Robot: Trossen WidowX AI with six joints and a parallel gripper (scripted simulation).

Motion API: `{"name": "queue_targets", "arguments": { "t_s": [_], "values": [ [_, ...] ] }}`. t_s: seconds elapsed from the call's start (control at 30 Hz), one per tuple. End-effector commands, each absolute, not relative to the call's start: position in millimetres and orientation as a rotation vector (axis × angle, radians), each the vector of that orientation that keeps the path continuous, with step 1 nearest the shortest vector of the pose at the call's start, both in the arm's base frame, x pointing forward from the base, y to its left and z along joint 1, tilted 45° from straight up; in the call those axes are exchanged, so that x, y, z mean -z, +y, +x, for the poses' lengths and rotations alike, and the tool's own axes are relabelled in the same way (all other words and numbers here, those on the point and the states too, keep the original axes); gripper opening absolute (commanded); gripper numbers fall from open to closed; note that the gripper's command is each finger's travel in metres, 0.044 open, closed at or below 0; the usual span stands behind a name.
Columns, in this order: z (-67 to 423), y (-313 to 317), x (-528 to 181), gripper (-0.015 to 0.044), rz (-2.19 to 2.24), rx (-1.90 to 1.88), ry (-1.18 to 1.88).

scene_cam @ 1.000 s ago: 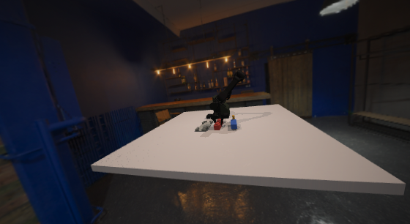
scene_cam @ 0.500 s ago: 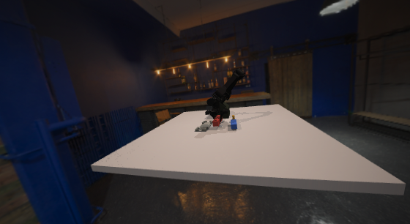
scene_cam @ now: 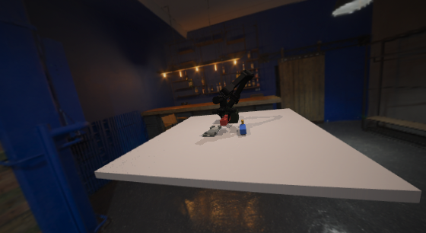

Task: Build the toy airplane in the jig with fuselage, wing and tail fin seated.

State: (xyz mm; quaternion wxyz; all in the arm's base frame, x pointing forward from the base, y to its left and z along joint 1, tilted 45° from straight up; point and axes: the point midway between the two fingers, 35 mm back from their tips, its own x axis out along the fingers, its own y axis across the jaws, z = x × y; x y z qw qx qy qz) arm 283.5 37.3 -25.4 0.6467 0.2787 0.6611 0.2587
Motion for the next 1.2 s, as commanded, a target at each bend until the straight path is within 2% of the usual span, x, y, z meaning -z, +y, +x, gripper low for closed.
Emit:
{"name": "queue_targets", "arguments": {
  "t_s": [0.0, 0.47, 1.17],
  "values": [
    [286, 29, 16, 0.0000, 0.621, -0.587, 1.493],
    [280, 5, -12, 0.0000, 0.626, -0.595, 1.492],
    [282, -19, 49, 0.0000, 0.594, -0.618, 1.477]
  ]
}}
